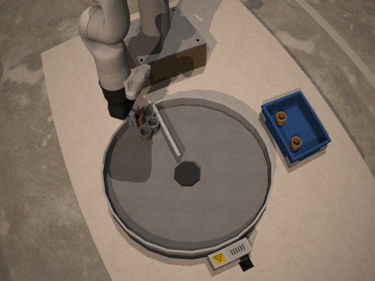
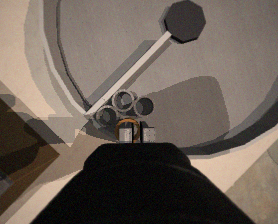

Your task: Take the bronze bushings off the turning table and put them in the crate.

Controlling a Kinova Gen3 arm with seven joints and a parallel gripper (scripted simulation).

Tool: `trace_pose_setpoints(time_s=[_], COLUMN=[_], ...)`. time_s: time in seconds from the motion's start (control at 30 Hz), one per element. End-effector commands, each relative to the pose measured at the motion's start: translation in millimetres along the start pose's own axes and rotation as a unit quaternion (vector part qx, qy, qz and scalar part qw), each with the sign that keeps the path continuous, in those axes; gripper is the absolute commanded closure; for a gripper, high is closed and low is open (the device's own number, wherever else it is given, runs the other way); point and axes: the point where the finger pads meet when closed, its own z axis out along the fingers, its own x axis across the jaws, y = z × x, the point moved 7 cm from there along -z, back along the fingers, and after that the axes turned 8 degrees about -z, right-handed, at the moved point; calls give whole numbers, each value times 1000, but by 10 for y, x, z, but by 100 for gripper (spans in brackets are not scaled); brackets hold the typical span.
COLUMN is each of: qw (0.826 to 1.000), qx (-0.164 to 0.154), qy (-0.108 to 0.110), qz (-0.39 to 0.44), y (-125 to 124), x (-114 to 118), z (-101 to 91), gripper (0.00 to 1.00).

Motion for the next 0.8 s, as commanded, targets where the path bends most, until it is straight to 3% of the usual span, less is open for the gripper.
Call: trace_pose_setpoints(time_s=[0.0,0.77], qw=[1000,1000], qx=[0,0], qy=[2,2], qz=[0,0], y=[-4,-3], x=[10,9], z=[-42,-146], gripper=[100,100])
